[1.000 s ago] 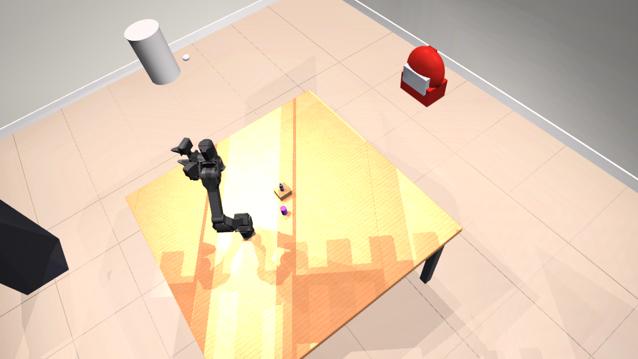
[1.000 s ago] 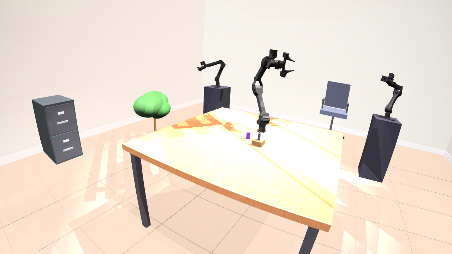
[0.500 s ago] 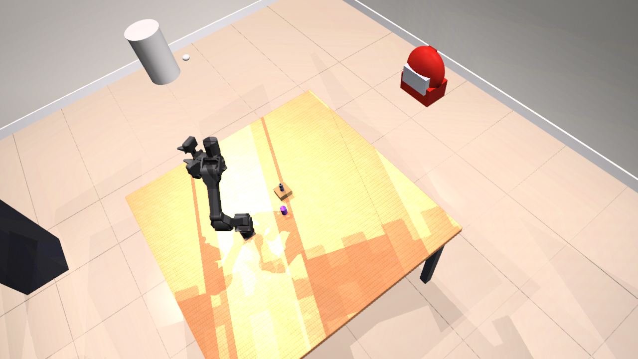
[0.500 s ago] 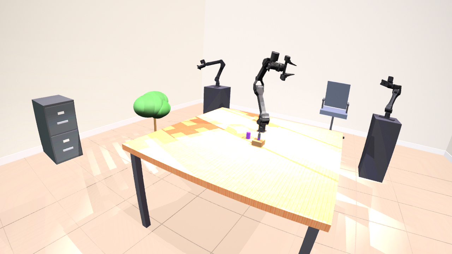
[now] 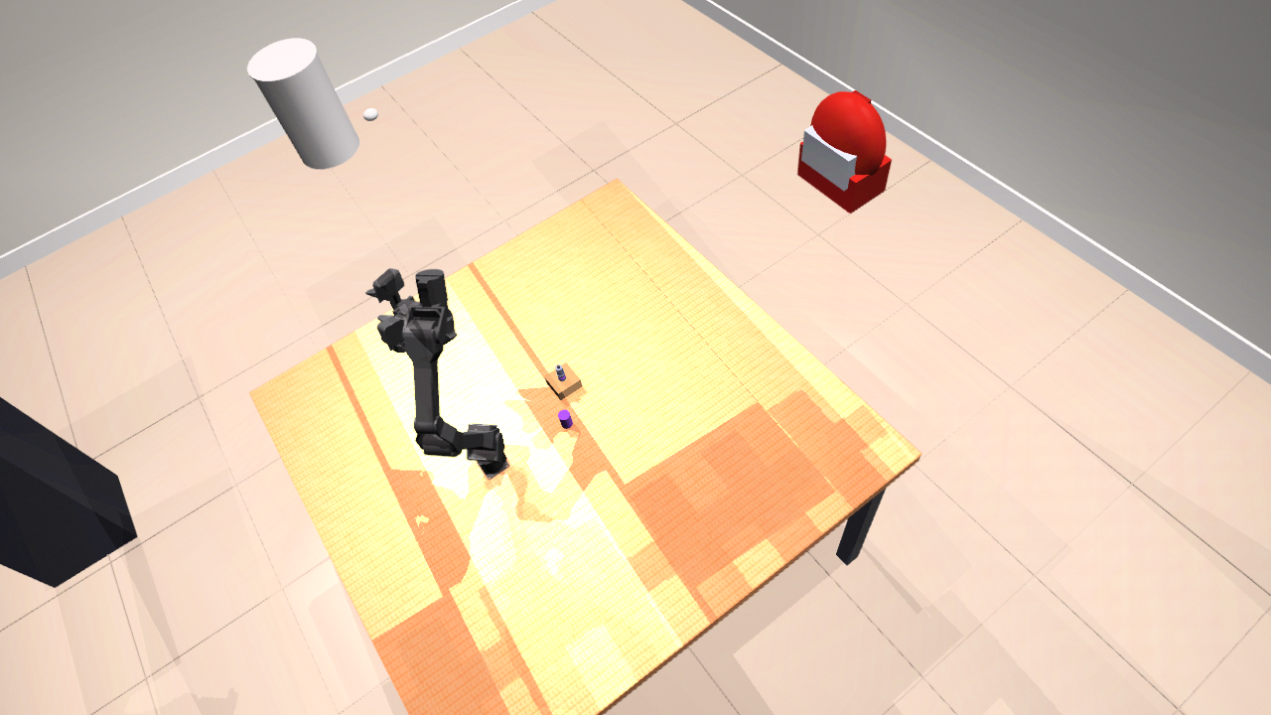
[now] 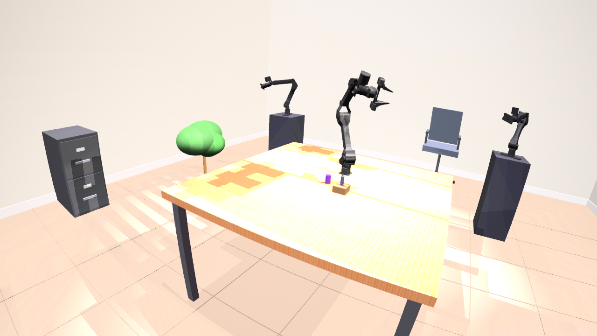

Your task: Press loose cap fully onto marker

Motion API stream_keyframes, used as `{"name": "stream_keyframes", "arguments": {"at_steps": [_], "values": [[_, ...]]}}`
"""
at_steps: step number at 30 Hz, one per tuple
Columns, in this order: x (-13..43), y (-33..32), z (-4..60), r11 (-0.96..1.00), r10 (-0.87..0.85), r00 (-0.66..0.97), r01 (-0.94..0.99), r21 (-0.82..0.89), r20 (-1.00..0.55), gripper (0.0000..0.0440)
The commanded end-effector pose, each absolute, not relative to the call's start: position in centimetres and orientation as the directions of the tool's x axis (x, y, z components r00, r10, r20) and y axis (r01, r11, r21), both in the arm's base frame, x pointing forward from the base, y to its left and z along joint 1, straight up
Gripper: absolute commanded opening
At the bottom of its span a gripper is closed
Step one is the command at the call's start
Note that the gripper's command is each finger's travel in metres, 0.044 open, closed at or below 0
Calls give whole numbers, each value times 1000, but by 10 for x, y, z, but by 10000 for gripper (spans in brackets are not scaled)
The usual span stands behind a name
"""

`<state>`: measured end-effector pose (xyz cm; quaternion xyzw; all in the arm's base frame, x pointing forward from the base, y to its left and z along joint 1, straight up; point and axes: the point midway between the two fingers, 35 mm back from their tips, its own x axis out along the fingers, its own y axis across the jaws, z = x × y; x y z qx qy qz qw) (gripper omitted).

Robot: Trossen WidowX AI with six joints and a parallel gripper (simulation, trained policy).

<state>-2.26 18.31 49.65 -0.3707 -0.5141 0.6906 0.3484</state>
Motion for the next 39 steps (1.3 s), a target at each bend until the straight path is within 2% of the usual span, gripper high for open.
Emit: {"name": "stream_keyframes", "arguments": {"at_steps": [1,39], "values": [[-14,187,489,-249,871,-459,-105,-963,-175,324],[57,198,437,-398,899,-260,-155,-904,-352,324]]}}
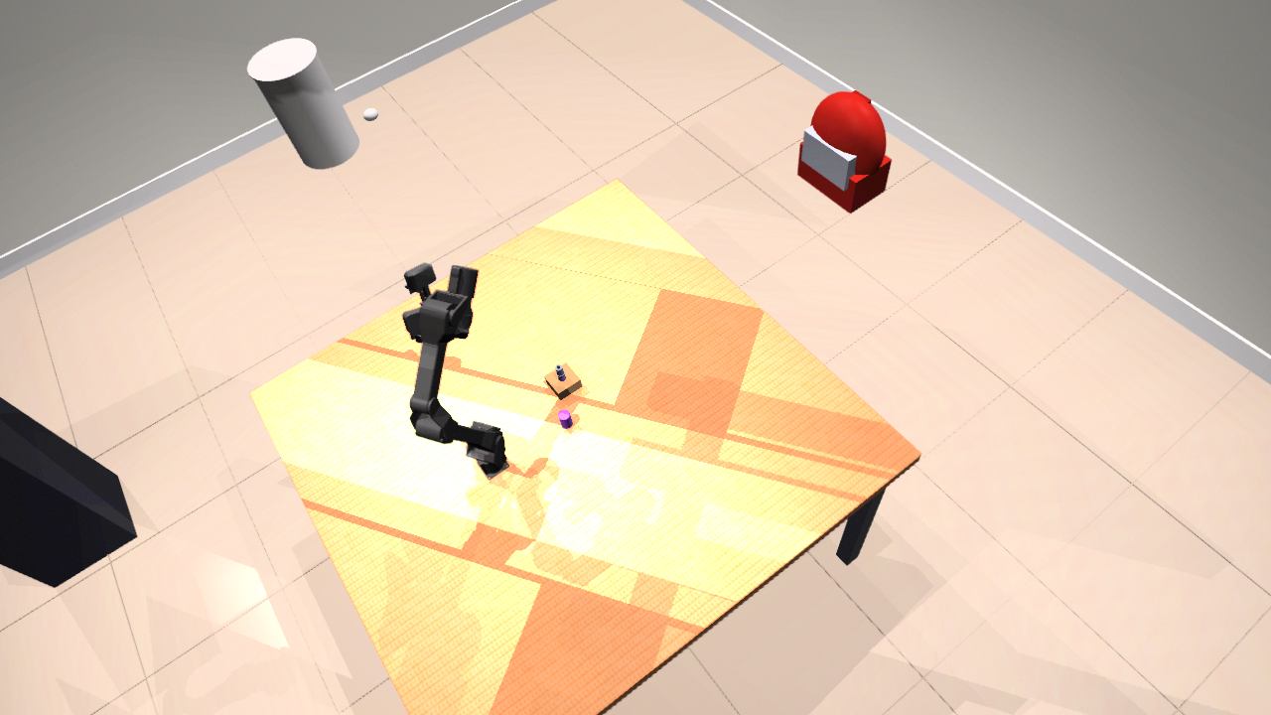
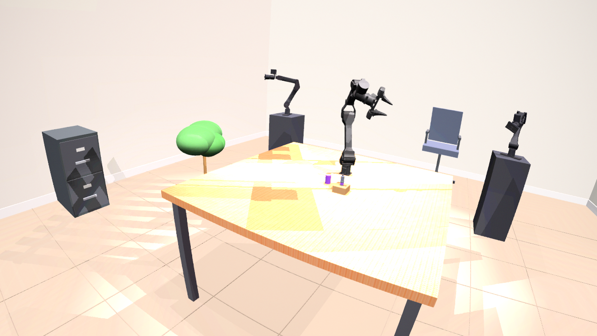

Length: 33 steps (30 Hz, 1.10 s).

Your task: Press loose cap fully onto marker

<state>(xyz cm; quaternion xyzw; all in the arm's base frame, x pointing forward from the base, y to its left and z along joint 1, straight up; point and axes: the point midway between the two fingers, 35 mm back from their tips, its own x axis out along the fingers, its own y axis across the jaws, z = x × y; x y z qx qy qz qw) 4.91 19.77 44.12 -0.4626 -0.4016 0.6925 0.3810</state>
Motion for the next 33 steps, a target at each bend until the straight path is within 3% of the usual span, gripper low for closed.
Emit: {"name": "stream_keyframes", "arguments": {"at_steps": [1,33], "values": [[60,198,436,-399,900,-252,-151,-904,-355,324],[139,184,399,-478,878,-22,-57,-876,-478,321]]}}
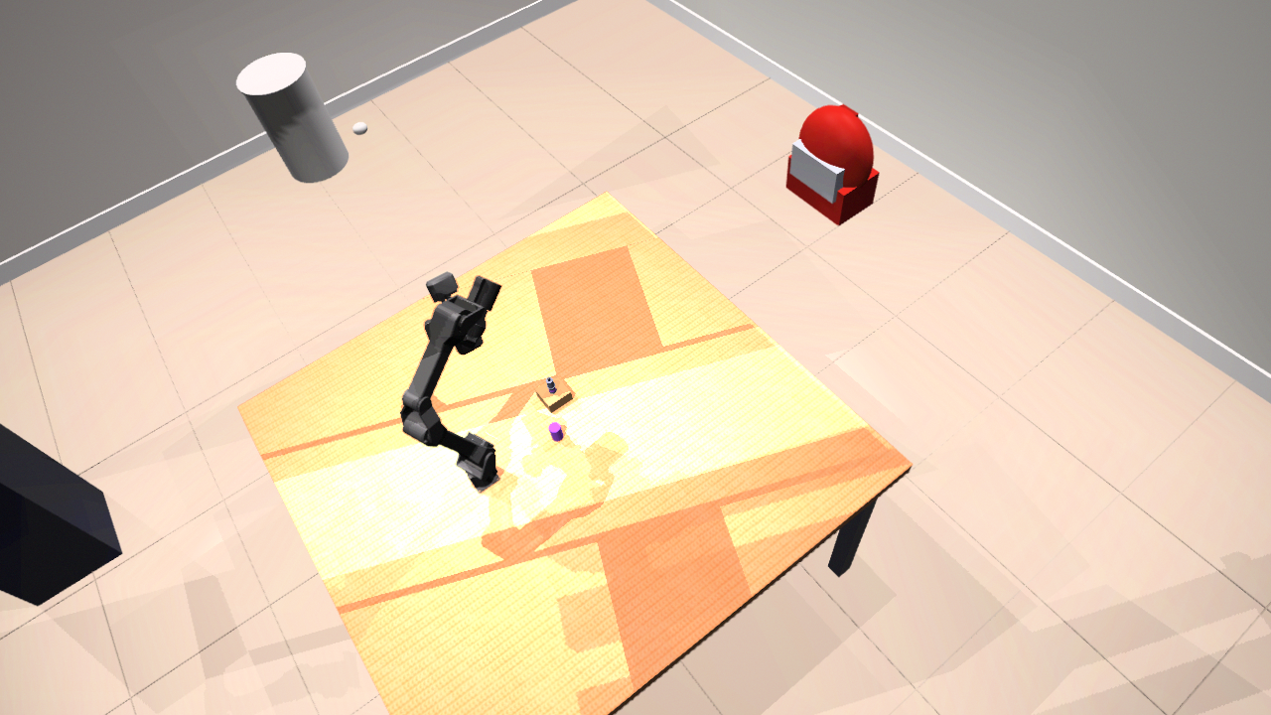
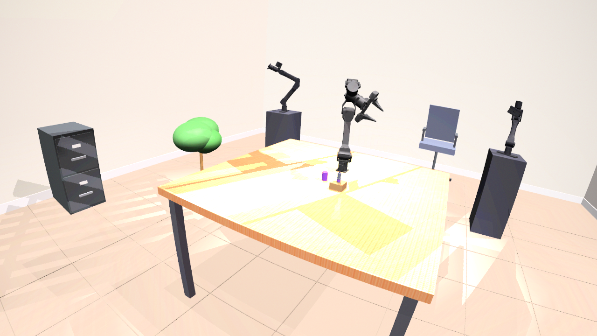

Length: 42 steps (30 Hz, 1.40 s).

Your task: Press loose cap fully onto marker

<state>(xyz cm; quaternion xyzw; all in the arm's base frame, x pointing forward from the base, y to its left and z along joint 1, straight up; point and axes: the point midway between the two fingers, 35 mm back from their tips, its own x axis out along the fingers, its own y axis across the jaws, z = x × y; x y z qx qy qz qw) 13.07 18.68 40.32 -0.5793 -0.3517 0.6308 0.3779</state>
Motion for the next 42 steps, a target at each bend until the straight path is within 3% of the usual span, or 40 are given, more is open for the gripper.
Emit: {"name": "stream_keyframes", "arguments": {"at_steps": [1,42], "values": [[141,183,397,-482,876,-16,-54,-875,-481,321],[218,128,349,-654,741,198,-2,-756,-641,322]]}}
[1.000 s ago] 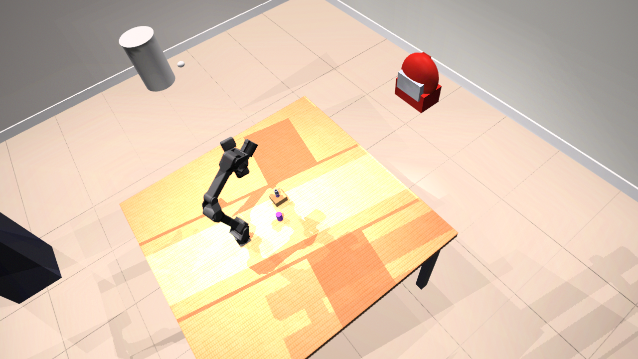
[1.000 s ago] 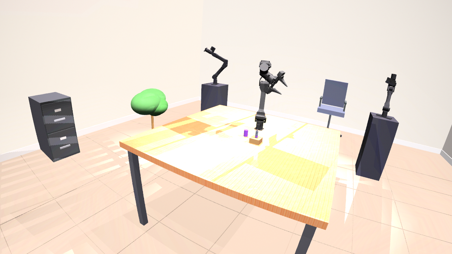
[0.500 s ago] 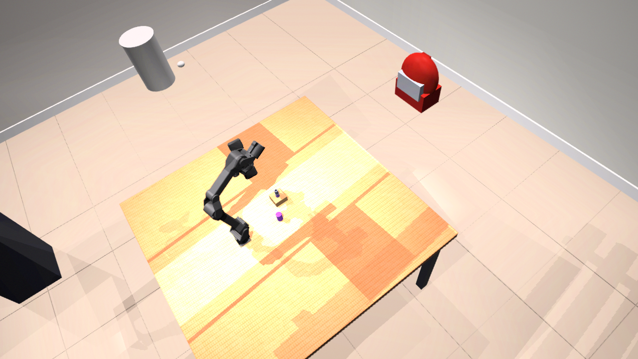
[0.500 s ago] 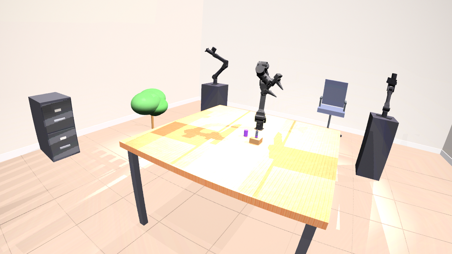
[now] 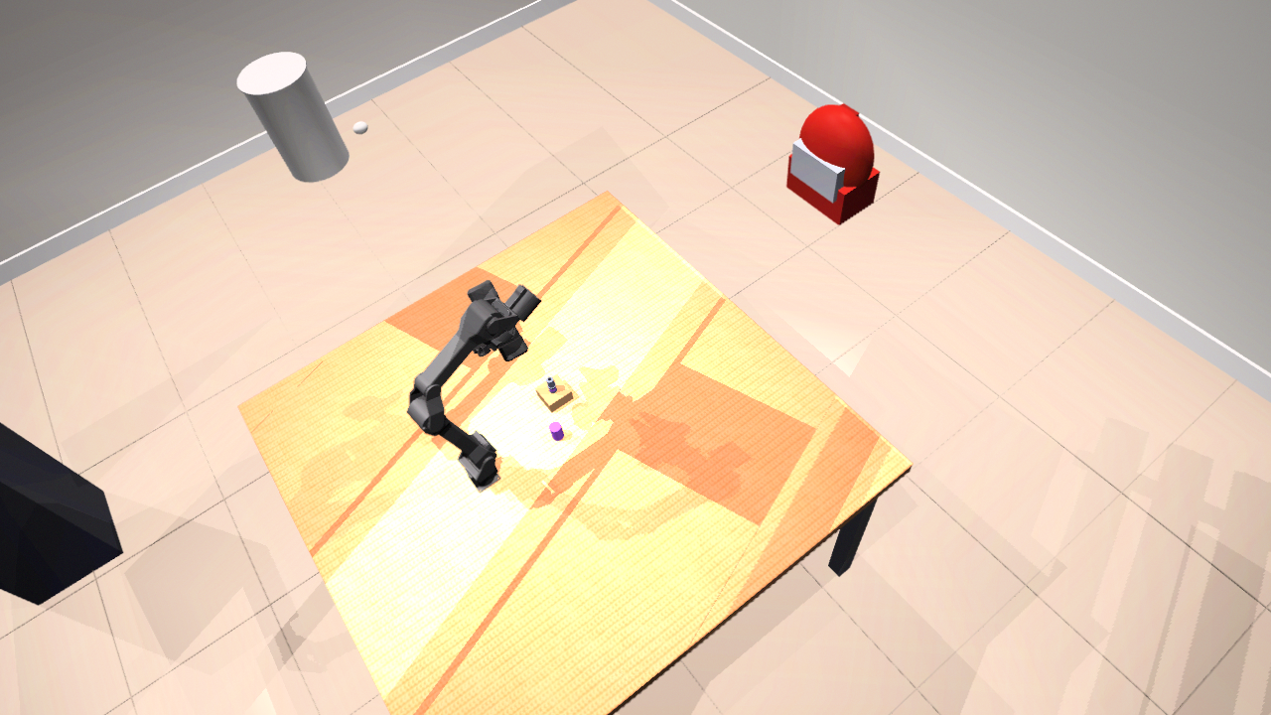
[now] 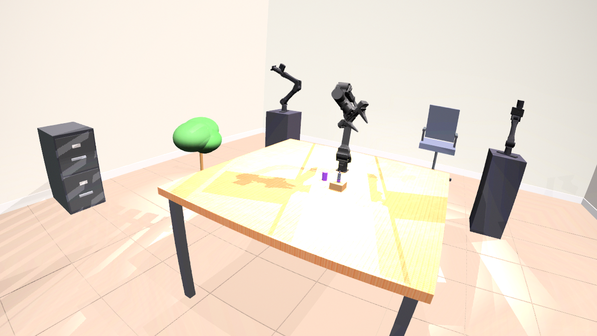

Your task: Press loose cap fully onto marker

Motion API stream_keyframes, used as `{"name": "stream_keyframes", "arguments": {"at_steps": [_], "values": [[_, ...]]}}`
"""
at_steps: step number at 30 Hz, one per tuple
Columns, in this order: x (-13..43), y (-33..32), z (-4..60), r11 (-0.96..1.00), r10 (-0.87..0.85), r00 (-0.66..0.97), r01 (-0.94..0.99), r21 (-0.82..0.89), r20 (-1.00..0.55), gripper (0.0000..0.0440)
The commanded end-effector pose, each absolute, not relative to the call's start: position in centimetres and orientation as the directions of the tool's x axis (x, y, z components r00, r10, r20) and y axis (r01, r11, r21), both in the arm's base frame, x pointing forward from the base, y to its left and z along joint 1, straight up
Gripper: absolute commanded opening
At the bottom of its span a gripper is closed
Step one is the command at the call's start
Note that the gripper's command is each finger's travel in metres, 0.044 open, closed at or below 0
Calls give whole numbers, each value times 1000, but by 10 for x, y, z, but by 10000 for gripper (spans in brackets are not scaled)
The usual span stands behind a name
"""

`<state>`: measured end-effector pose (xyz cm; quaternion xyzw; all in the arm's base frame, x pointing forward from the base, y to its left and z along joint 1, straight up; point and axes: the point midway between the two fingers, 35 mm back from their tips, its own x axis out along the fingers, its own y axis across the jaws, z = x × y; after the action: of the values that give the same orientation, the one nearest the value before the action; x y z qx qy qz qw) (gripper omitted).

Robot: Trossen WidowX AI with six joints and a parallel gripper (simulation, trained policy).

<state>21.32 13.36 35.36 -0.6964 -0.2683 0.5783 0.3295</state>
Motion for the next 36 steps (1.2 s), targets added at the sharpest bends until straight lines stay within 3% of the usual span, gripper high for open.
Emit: {"name": "stream_keyframes", "arguments": {"at_steps": [1,36], "values": [[220,126,348,-659,737,202,-2,-752,-645,322],[257,64,298,-809,555,254,-55,-585,-792,321]]}}
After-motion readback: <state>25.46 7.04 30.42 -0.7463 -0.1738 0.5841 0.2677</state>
